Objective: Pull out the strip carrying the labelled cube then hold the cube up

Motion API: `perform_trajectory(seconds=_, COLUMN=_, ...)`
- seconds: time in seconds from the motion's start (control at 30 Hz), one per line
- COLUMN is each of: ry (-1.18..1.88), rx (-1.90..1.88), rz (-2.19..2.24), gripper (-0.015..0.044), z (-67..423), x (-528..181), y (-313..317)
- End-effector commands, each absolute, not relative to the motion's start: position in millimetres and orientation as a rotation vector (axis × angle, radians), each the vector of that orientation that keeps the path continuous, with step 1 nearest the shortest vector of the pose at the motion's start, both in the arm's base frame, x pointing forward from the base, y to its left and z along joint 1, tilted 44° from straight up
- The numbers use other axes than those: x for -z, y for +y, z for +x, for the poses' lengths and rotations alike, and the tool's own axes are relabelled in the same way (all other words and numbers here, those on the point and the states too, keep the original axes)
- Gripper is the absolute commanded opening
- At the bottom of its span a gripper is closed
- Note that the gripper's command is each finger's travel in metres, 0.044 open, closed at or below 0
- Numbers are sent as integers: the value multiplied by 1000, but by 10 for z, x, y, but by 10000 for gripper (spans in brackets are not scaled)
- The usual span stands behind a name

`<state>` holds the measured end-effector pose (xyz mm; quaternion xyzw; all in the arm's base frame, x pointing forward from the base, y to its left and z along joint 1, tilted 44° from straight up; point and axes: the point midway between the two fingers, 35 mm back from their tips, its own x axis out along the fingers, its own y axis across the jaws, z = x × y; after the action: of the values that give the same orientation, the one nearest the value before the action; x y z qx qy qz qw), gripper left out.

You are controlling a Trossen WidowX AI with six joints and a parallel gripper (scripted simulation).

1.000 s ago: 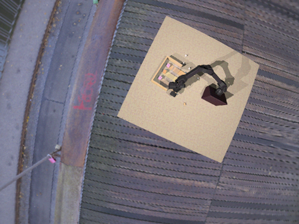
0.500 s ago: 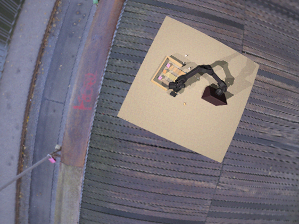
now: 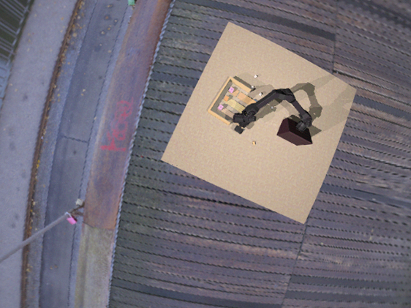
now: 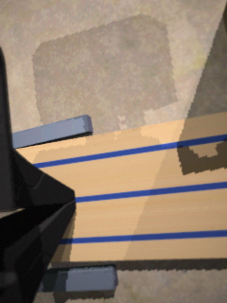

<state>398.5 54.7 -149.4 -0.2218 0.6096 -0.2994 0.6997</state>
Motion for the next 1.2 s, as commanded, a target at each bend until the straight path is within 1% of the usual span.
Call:
perform_trajectory(seconds=0.0, ry=1376, rx=670, rz=-500, gripper=0, z=3863, x=1543, y=525)
perform_trajectory(seconds=1.17, ry=1378, rx=669, rz=-501, gripper=0, z=3337, x=1619, y=528)
